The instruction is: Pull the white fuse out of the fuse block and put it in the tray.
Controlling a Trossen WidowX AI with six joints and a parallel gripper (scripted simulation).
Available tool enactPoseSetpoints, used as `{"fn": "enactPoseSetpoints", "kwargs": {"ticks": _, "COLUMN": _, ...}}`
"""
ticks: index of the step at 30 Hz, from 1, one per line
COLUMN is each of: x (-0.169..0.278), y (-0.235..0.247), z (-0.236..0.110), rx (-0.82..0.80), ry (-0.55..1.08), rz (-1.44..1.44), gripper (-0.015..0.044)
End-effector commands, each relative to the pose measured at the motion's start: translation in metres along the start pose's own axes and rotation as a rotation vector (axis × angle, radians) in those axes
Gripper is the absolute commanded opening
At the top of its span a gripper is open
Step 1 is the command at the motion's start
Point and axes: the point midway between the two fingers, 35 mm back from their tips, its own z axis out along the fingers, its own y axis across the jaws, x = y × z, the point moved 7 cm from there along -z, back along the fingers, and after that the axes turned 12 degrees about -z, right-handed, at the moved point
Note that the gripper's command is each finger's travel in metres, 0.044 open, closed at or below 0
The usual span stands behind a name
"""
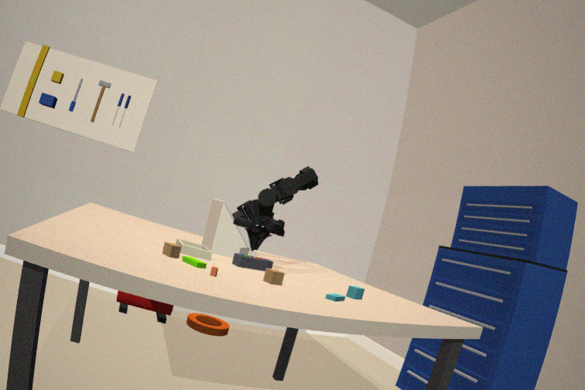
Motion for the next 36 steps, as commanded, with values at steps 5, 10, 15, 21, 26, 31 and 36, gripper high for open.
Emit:
{"fn": "enactPoseSetpoints", "kwargs": {"ticks": 5, "x": 0.0, "y": 0.0, "z": -0.004, "rx": 0.002, "ry": 0.004, "rz": -0.005, "gripper": 0.0}}
{"fn": "enactPoseSetpoints", "kwargs": {"ticks": 10, "x": 0.0, "y": 0.0, "z": -0.007, "rx": 0.002, "ry": 0.004, "rz": -0.005, "gripper": 0.0}}
{"fn": "enactPoseSetpoints", "kwargs": {"ticks": 15, "x": 0.0, "y": 0.0, "z": -0.009, "rx": 0.002, "ry": 0.004, "rz": -0.004, "gripper": 0.0}}
{"fn": "enactPoseSetpoints", "kwargs": {"ticks": 21, "x": 0.0, "y": 0.0, "z": -0.018, "rx": 0.002, "ry": 0.004, "rz": -0.004, "gripper": 0.0}}
{"fn": "enactPoseSetpoints", "kwargs": {"ticks": 26, "x": 0.0, "y": 0.0, "z": -0.026, "rx": 0.002, "ry": 0.004, "rz": -0.004, "gripper": 0.0}}
{"fn": "enactPoseSetpoints", "kwargs": {"ticks": 31, "x": 0.0, "y": 0.0, "z": -0.032, "rx": 0.002, "ry": 0.004, "rz": -0.004, "gripper": 0.0}}
{"fn": "enactPoseSetpoints", "kwargs": {"ticks": 36, "x": 0.005, "y": -0.017, "z": -0.034, "rx": 0.009, "ry": 0.006, "rz": -0.003, "gripper": 0.0}}
